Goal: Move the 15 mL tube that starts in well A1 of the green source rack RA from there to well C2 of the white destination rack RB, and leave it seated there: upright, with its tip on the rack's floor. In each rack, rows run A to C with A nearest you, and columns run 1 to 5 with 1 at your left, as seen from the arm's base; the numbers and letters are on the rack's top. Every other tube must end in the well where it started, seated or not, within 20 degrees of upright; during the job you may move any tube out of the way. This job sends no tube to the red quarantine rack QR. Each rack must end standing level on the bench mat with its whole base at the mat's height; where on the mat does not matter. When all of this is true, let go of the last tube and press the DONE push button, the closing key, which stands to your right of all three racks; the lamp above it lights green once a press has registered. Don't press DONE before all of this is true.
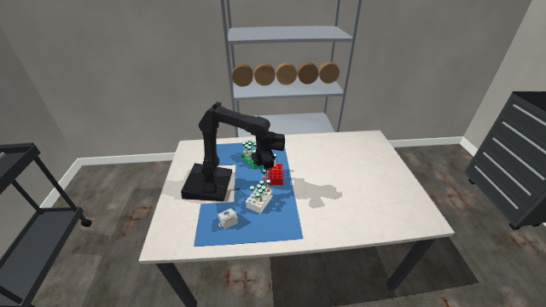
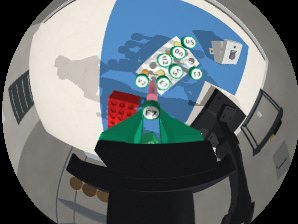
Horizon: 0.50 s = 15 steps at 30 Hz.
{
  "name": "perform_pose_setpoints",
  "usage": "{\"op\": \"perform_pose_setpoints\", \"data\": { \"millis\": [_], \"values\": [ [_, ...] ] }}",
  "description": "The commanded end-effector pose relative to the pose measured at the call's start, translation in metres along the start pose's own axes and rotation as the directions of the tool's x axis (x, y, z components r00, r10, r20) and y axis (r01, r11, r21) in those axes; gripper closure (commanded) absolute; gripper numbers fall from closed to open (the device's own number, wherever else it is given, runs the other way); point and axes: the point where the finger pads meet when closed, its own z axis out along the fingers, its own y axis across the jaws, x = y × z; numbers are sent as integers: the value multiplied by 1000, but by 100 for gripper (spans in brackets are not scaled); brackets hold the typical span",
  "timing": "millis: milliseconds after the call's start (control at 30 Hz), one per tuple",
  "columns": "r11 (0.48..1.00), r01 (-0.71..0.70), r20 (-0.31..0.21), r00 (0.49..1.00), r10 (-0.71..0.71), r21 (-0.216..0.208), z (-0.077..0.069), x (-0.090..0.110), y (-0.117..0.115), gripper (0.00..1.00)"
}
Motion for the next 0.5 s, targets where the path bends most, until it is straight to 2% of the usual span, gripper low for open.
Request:
{"op": "perform_pose_setpoints", "data": {
  "millis": [0,467],
  "values": [
    [1000,0,6,1000,0,-5,-8,0,-1,100],
    [1000,0,6,1000,0,-4,-15,6,-6,100]
  ]
}}
